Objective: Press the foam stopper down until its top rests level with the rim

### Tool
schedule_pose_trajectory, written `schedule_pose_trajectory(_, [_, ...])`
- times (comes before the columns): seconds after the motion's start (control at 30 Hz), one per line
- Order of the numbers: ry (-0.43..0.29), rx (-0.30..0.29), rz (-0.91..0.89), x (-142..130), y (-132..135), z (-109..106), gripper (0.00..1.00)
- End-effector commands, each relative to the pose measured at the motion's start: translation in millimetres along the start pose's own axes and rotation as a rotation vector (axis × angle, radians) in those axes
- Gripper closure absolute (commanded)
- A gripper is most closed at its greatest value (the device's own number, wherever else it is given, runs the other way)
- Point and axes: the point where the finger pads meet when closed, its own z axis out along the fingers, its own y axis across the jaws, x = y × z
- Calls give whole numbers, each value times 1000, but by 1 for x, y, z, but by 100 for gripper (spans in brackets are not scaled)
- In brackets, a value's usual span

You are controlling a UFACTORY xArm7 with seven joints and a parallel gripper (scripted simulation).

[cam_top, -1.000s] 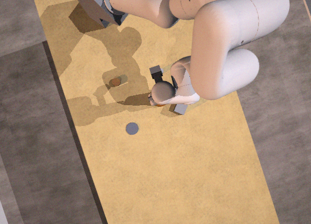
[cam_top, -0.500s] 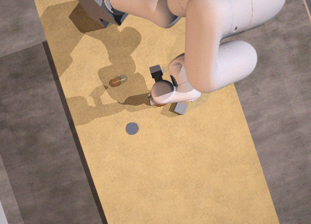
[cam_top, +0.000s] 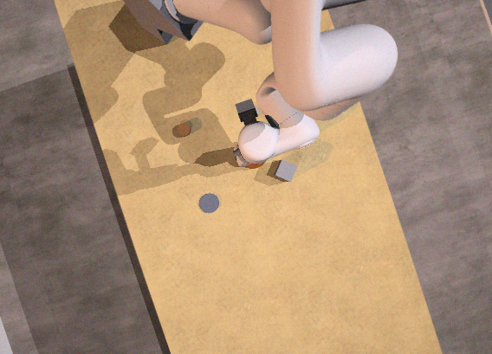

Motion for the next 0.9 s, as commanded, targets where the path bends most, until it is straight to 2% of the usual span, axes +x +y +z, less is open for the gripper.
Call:
schedule_pose_trajectory(0.0, [25,-2,5,0,0,-13,100])
schedule_pose_trajectory(0.87, [26,-2,5,0,0,-14,100])
